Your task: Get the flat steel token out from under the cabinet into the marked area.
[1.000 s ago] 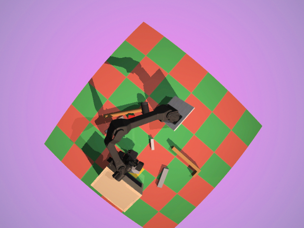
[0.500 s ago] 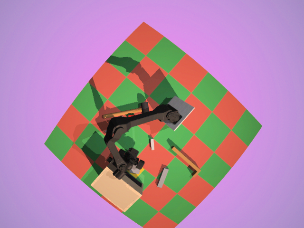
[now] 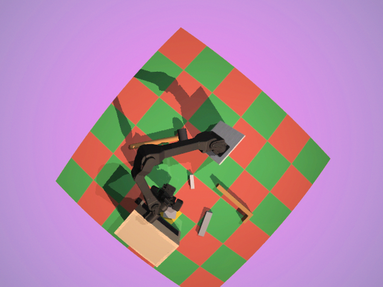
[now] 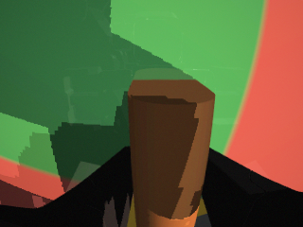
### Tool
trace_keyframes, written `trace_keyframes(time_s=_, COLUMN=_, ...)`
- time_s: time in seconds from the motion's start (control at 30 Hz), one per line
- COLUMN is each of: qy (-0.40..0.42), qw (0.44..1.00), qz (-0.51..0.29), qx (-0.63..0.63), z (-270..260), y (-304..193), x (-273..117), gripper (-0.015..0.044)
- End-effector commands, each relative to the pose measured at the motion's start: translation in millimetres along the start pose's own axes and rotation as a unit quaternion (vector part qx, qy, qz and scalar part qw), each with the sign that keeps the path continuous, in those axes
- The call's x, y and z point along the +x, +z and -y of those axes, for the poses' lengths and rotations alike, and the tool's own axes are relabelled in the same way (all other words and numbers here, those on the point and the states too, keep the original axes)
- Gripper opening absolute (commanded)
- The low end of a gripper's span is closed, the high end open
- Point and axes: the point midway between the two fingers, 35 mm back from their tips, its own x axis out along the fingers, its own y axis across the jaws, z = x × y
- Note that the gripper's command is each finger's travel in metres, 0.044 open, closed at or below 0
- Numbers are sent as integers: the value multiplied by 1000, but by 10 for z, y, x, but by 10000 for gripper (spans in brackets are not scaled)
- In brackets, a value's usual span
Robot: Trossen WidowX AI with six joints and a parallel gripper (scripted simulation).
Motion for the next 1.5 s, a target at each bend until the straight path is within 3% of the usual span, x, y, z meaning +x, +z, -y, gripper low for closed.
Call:
trace_keyframes(time_s=0.0, qy=-1, qw=1000, qz=3, qx=-4, z=12, y=71, x=12, gripper=0)
trace_keyframes(time_s=1.47, qy=-1, qw=1000, qz=4, qx=-5, z=-34, y=499, x=14, gripper=0)
